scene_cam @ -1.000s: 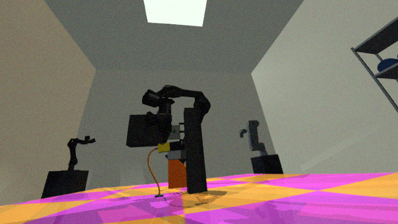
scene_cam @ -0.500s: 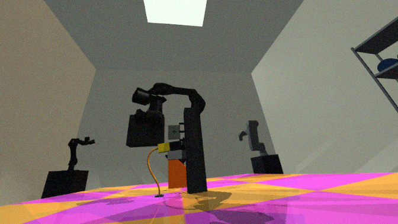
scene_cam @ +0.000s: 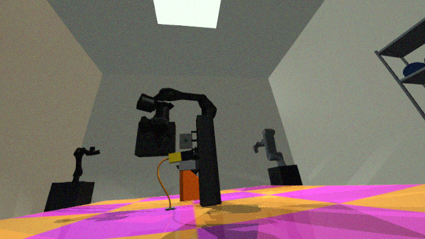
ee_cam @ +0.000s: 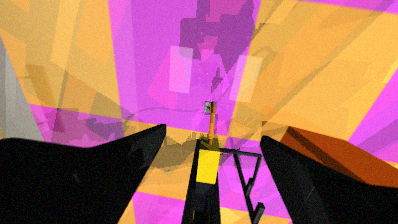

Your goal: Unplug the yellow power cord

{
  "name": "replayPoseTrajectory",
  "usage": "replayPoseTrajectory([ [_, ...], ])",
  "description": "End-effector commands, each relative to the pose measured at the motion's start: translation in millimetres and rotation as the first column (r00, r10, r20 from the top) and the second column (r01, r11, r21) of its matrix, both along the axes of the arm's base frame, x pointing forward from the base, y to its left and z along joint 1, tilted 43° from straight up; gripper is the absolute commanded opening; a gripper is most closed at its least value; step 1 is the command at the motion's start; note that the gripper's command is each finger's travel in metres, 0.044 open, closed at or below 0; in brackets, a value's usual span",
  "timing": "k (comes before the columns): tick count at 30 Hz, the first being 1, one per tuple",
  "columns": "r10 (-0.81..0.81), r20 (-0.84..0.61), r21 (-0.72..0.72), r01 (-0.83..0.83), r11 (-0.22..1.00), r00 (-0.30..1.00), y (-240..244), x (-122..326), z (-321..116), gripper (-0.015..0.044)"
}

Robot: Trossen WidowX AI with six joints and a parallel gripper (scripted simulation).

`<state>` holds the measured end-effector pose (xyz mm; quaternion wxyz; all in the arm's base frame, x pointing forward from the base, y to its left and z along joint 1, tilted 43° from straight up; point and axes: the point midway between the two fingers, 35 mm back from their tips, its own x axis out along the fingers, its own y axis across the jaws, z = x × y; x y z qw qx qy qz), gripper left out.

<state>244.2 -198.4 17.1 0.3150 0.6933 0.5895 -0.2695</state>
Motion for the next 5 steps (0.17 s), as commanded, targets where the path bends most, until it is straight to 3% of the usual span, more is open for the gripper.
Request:
replayPoseTrajectory([
  [1, 0.004, 0.0, -0.001, -0.004, 1.0, 1.0, -0.3, -0.5, -0.1, 0.044],
  [5, 0.004, 0.0, -0.001, -0.004, 1.0, 1.0, -0.3, -0.5, -0.1, 0.044],
])
